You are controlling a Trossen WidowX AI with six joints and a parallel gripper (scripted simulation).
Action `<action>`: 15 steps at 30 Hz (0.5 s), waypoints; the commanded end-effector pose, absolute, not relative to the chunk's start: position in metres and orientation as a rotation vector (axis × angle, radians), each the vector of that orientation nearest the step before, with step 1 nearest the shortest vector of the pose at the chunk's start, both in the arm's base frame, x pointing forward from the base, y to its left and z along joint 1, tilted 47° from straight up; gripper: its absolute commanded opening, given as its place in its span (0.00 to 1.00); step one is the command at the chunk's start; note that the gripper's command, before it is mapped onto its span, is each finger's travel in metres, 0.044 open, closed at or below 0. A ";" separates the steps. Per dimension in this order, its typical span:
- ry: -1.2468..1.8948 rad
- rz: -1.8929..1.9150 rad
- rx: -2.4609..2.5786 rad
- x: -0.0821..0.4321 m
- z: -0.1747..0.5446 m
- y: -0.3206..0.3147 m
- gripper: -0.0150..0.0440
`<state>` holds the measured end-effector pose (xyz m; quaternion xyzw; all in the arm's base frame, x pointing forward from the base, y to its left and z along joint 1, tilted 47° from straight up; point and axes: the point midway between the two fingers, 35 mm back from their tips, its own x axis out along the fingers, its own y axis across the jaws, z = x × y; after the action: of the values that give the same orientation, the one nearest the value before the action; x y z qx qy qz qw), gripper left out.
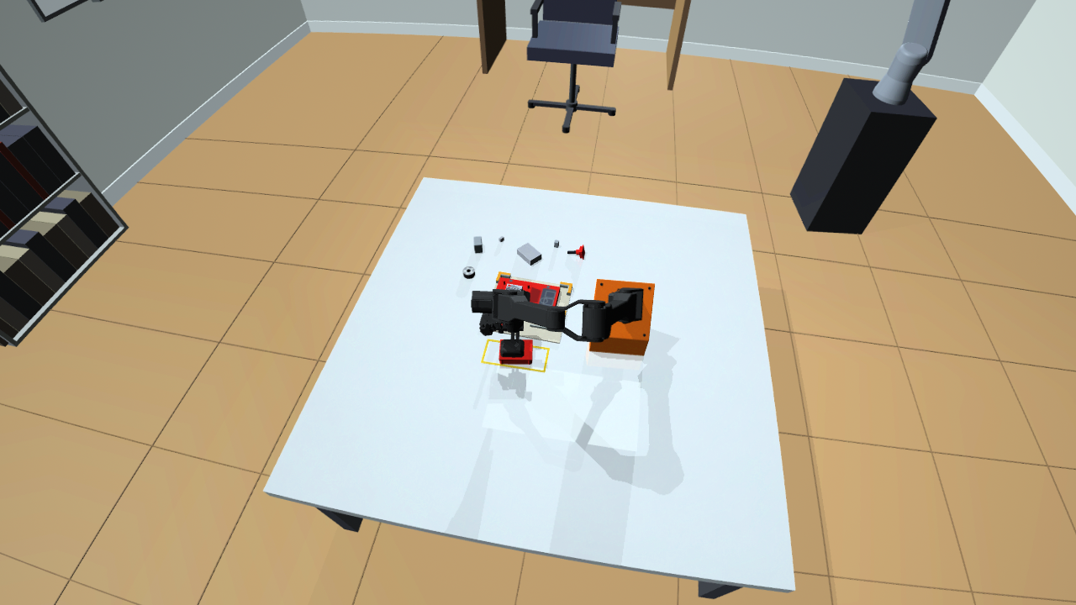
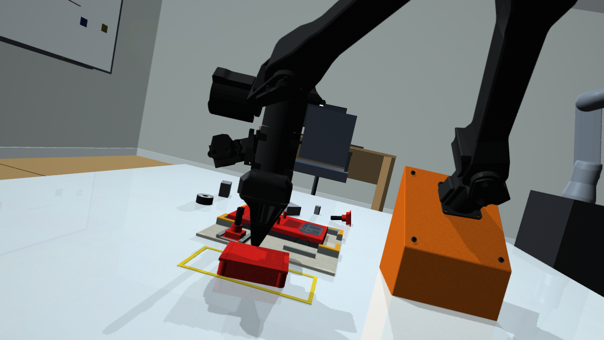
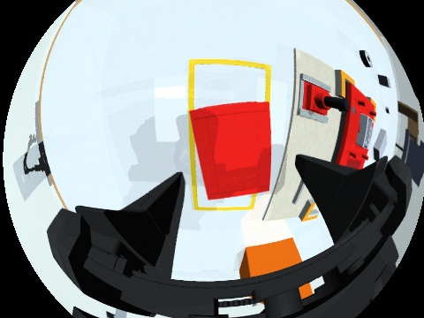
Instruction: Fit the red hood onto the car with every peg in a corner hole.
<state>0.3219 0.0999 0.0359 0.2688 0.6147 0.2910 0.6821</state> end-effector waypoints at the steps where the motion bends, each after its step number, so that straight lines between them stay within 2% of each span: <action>1: 1.385 0.649 0.608 0.321 0.033 0.102 1.00; 15: 1.385 0.650 0.609 0.321 0.026 0.109 1.00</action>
<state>0.3225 0.1078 0.0292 0.2695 0.6144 0.2918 0.6818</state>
